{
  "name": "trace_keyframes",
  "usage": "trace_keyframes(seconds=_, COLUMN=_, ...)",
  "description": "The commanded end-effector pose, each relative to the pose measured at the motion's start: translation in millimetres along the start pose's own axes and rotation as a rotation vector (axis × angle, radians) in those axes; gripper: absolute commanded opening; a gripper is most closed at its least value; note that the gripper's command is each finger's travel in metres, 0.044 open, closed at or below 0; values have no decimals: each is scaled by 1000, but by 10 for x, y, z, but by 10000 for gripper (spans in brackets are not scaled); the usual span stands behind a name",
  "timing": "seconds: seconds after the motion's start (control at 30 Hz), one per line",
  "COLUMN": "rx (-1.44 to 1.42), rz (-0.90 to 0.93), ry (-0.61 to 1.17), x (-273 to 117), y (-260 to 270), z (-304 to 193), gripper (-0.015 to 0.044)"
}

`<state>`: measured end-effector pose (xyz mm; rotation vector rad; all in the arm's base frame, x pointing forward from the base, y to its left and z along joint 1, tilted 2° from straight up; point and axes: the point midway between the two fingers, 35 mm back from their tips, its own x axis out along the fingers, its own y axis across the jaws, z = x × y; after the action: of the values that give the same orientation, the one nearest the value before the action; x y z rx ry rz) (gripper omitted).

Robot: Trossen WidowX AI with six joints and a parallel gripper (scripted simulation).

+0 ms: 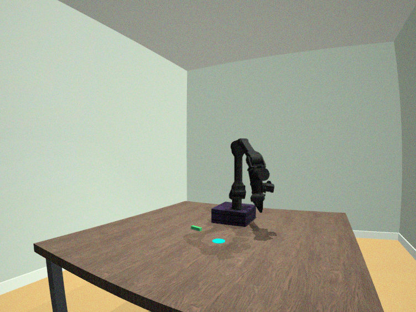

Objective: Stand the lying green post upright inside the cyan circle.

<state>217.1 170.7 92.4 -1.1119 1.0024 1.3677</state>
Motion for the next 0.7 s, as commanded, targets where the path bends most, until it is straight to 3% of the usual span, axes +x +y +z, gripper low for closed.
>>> trace_keyframes(seconds=0.0, rx=38, rz=-20, ry=24, x=-45, y=-154, z=-294, gripper=233)
trace_keyframes(seconds=0.33, rx=174, rz=-72, ry=87, x=-236, y=-403, z=-1307, gripper=233)
trace_keyframes(seconds=0.67, rx=313, rz=-92, ry=151, x=-436, y=-243, z=-2327, gripper=233)
